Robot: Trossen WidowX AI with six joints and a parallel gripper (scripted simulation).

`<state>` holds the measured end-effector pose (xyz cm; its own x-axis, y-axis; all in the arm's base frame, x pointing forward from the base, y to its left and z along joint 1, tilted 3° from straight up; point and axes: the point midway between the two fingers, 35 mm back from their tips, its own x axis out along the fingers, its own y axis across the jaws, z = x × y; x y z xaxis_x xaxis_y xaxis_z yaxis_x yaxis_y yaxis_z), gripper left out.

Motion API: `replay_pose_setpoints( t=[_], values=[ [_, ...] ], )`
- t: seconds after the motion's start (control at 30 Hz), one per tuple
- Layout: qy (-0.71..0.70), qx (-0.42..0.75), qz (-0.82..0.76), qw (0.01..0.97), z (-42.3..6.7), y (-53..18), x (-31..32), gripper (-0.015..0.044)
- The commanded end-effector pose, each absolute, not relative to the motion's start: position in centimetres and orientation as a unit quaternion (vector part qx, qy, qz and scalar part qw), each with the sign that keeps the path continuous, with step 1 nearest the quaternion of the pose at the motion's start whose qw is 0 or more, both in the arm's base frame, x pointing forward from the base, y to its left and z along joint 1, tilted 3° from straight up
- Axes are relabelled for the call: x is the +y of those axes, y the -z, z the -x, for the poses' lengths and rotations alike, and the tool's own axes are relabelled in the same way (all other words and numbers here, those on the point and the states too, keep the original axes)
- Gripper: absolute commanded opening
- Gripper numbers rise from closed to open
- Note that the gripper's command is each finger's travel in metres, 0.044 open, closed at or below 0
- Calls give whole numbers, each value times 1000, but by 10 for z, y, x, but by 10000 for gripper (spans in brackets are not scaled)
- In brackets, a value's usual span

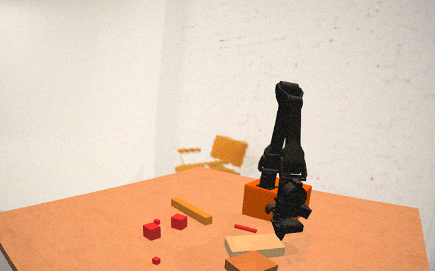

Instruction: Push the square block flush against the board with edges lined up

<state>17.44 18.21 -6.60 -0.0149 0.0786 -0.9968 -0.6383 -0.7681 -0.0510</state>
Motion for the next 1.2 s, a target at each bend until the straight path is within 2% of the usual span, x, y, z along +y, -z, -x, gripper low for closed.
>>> replay_pose_setpoints(
  t=[0.0, 1.03, 1.17],
  values=[
    [-678, 219, 652, 260, -175, 68, 180, 0],
    [-681, 218, 649, 258, -140, 65, 210, 0],
    [-680, 218, 650, 260, -142, 27, 208, 0]
  ],
)
